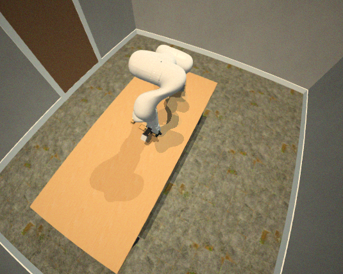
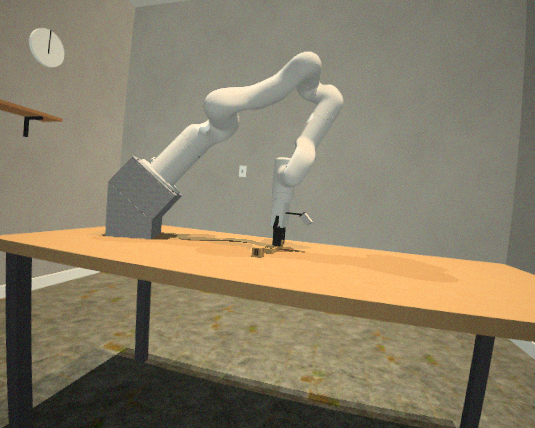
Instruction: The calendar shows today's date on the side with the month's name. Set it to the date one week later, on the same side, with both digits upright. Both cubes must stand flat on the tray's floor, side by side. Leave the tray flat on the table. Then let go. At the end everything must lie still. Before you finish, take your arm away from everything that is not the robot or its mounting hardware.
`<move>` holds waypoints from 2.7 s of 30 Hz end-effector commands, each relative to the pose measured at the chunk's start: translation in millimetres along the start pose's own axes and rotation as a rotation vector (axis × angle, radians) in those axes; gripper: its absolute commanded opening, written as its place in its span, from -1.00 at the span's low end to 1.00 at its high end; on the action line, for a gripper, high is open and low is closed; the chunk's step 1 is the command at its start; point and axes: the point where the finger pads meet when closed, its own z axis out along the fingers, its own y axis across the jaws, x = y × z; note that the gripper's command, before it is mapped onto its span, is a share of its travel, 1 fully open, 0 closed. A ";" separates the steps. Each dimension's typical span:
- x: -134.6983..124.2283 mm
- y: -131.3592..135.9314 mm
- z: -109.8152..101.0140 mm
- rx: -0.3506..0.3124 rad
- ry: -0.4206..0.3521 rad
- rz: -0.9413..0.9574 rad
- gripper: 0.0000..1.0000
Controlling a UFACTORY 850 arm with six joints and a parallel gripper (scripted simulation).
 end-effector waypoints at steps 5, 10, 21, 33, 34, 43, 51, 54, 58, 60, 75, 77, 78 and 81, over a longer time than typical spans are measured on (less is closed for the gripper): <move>0.4 0.0 -0.2 0.000 0.001 0.000 -0.43; 0.4 0.0 -0.2 0.000 0.001 0.000 -0.43; 0.4 0.0 -0.2 0.000 0.001 0.000 -0.43; 0.4 0.0 -0.2 0.000 0.001 0.000 -0.43; 0.4 0.0 -0.2 0.000 0.001 0.000 -0.43; 0.3 0.0 -17.9 0.000 0.001 0.000 -0.43; 0.3 0.0 -79.2 0.000 0.001 0.000 -0.43; 0.3 0.0 -92.9 0.000 0.001 0.000 -0.43; 0.3 0.0 -97.8 0.000 0.001 0.000 -0.43; 0.3 0.0 -99.9 0.000 0.001 0.000 -0.43; 6.2 78.6 -103.1 -0.007 0.005 -0.002 -0.43; 6.2 78.6 -103.1 -0.007 0.005 -0.002 -0.43; 4.1 102.2 -106.2 -0.005 0.004 0.001 -0.43; 1.5 118.7 -108.9 -0.002 0.002 0.003 -0.43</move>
